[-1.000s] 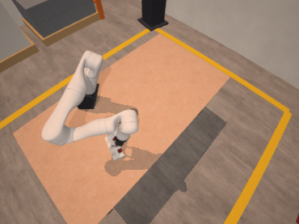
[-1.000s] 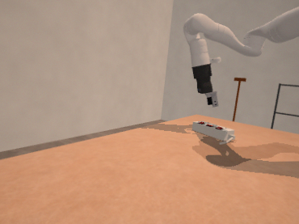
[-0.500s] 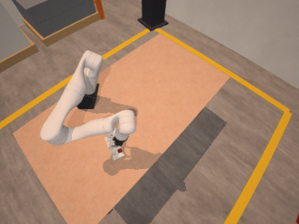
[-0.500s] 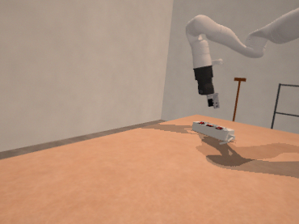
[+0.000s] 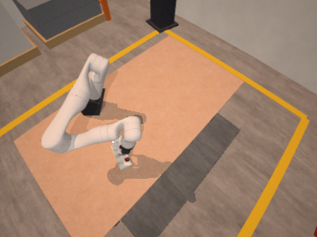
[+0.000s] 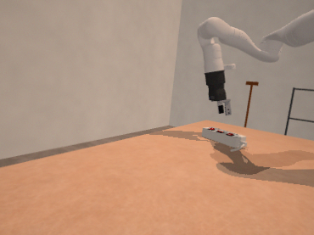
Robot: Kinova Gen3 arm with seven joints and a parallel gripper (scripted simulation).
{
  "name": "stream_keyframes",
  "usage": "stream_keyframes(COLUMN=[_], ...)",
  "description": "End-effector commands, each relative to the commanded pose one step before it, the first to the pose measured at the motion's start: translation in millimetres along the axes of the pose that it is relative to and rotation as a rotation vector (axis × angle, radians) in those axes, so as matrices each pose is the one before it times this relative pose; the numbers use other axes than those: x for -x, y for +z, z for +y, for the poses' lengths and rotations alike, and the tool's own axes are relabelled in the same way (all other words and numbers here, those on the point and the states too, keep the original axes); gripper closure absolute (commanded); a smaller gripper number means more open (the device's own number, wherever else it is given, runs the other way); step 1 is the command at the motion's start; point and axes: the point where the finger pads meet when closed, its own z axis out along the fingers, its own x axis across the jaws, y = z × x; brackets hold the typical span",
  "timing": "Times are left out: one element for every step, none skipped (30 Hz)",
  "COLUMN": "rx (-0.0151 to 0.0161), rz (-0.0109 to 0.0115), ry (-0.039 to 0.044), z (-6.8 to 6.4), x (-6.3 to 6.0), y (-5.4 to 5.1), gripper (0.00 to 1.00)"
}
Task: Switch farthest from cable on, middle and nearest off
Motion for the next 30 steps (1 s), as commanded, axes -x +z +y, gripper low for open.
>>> stream_keyframes(rx=[0.00186, 0.0, 0.00801, 0.0, 0.0, 0.0, 0.0, 0.00805, 0.0, 0.0, 0.0, 0.0, 0.0, 0.0, 0.00806, 0.0, 0.0, 0.0, 0.0, 0.00805, 0.0, 0.0, 0.0, 0.0, 0.00803, 0.0, 0.0, 0.0, 0.0, 0.0], rz=[0.0013, 0.0, 0.0004, 0.0, 0.0, 0.0, 0.0, 0.00016, 0.0, 0.0, 0.0, 0.0, 0.0, 0.0, -0.00007, 0.0, 0.0, 0.0, 0.0, -0.0003, 0.0, 0.0, 0.0, 0.0, -0.00053, 0.0, 0.0, 0.0, 0.0, 0.0], ry=[0.00055, 0.0, -0.02431, 0.0, 0.0, 0.0, 0.0, -0.02376, 0.0, 0.0, 0.0, 0.0, 0.0, 0.0, -0.02321, 0.0, 0.0, 0.0, 0.0, -0.02264, 0.0, 0.0, 0.0, 0.0, -0.02208, 0.0, 0.0, 0.0, 0.0, 0.0], z=[-1.22, 0.0, -0.22, 0.0, 0.0, 0.0, 0.0, -0.13, 0.0, 0.0, 0.0, 0.0, 0.0, 0.0, -0.04, 0.0, 0.0, 0.0, 0.0, 0.04, 0.0, 0.0, 0.0, 0.0, 0.12, 0.0, 0.0, 0.0, 0.0, 0.0], x=[-0.23, 0.0, -0.4, 0.0, 0.0, 0.0, 0.0, -0.42, 0.0, 0.0, 0.0, 0.0, 0.0, 0.0, -0.44, 0.0, 0.0, 0.0, 0.0, -0.45, 0.0, 0.0, 0.0, 0.0, -0.45, 0.0, 0.0, 0.0, 0.0, 0.0], y=[0.63, 0.0, 2.36, 0.0, 0.0, 0.0, 0.0, 2.24, 0.0, 0.0, 0.0, 0.0, 0.0, 0.0, 2.12, 0.0, 0.0, 0.0, 0.0, 2.01, 0.0, 0.0, 0.0, 0.0, 1.9, 0.0, 0.0, 0.0, 0.0, 0.0], gripper=[0.0, 0.0, 0.0, 0.0, 0.0, 0.0, 0.0, 0.0, 0.0, 0.0, 0.0, 0.0, 0.0, 0.0, 0.0, 0.0, 0.0, 0.0, 0.0, 0.0, 0.0, 0.0, 0.0, 0.0, 0.0, 0.0, 0.0, 0.0, 0.0, 0.0])
